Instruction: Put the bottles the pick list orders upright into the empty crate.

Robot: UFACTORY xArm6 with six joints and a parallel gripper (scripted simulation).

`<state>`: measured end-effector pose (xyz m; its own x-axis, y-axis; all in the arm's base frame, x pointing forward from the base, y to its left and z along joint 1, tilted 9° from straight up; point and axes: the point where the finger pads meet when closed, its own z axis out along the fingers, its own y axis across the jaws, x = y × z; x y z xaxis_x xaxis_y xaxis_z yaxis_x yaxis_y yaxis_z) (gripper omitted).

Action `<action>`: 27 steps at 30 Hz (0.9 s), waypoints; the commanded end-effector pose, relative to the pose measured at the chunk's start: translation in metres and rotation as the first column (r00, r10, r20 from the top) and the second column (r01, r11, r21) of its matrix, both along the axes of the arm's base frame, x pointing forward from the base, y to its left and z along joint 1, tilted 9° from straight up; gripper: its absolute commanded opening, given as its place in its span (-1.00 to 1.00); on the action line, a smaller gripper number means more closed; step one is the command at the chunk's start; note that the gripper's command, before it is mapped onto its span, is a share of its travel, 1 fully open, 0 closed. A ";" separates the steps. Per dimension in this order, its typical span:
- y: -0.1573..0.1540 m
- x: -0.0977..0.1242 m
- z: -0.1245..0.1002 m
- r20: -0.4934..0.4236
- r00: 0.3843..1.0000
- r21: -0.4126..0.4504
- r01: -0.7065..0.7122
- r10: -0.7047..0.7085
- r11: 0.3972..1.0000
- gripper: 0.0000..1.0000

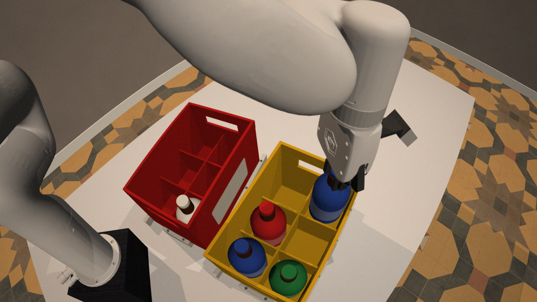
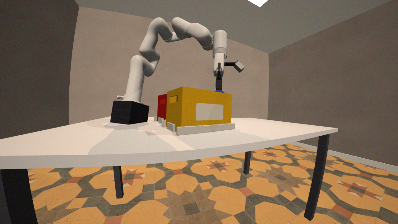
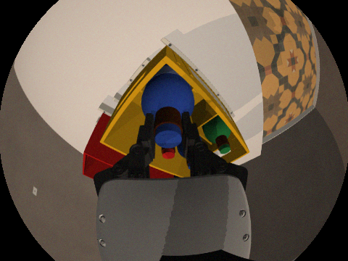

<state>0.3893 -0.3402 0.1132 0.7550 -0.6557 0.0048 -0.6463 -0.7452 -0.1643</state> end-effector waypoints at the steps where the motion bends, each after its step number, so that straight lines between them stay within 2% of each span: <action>1: -0.002 0.000 0.009 0.004 1.000 -0.004 0.001 -0.001 1.000 -1.00; 27: -0.007 -0.004 0.046 0.004 1.000 -0.005 0.001 -0.001 1.000 -1.00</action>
<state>0.3850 -0.3456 0.1541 0.7548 -0.6559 0.0069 -0.6462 -0.7454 -0.1640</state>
